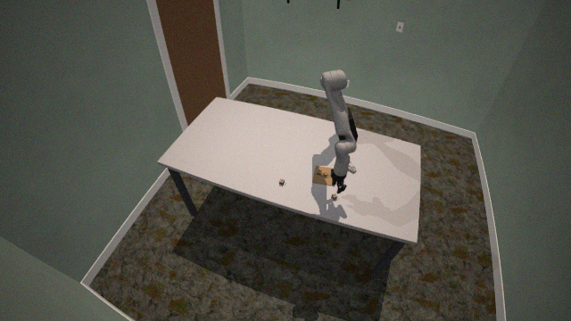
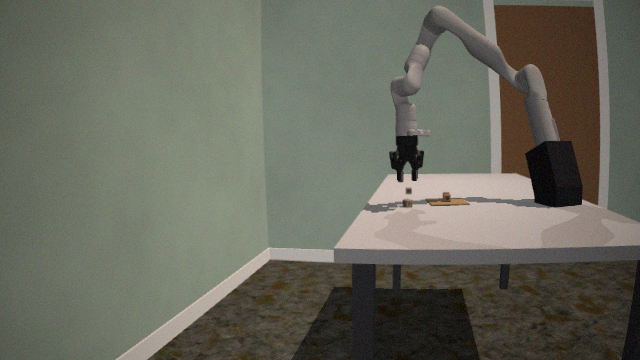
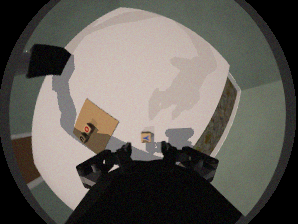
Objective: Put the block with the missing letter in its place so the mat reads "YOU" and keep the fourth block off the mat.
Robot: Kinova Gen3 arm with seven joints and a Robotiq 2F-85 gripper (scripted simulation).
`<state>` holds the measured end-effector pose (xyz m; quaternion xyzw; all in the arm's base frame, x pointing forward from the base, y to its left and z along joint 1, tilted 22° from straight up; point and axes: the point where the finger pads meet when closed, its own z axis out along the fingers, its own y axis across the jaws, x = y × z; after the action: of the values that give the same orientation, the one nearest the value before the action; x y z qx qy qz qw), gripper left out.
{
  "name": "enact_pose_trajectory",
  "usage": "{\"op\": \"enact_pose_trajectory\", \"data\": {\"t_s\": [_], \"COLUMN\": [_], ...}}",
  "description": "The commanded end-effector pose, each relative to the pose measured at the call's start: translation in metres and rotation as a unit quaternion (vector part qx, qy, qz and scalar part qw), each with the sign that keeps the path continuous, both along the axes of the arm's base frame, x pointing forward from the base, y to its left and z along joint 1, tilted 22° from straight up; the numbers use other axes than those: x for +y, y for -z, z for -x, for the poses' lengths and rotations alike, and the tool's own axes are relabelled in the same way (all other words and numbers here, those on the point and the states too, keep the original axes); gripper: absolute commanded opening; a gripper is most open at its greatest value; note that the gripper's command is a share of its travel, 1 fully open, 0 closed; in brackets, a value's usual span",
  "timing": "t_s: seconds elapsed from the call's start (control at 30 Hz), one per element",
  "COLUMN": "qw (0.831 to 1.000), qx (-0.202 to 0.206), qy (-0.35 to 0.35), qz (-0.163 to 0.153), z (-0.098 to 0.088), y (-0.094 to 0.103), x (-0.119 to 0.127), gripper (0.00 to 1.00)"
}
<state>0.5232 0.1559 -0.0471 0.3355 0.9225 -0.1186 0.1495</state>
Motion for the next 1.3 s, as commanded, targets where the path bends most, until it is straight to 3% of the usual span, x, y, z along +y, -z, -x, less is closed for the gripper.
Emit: {"op": "enact_pose_trajectory", "data": {"t_s": [0.0, 1.27], "qw": [1.000, 1.000], "qx": [0.000, 0.000], "qy": [0.000, 0.000], "qz": [0.000, 0.000], "z": [0.000, -0.009], "y": [0.001, 0.042], "x": [0.000, -0.014], "gripper": [0.62, 0.62]}}
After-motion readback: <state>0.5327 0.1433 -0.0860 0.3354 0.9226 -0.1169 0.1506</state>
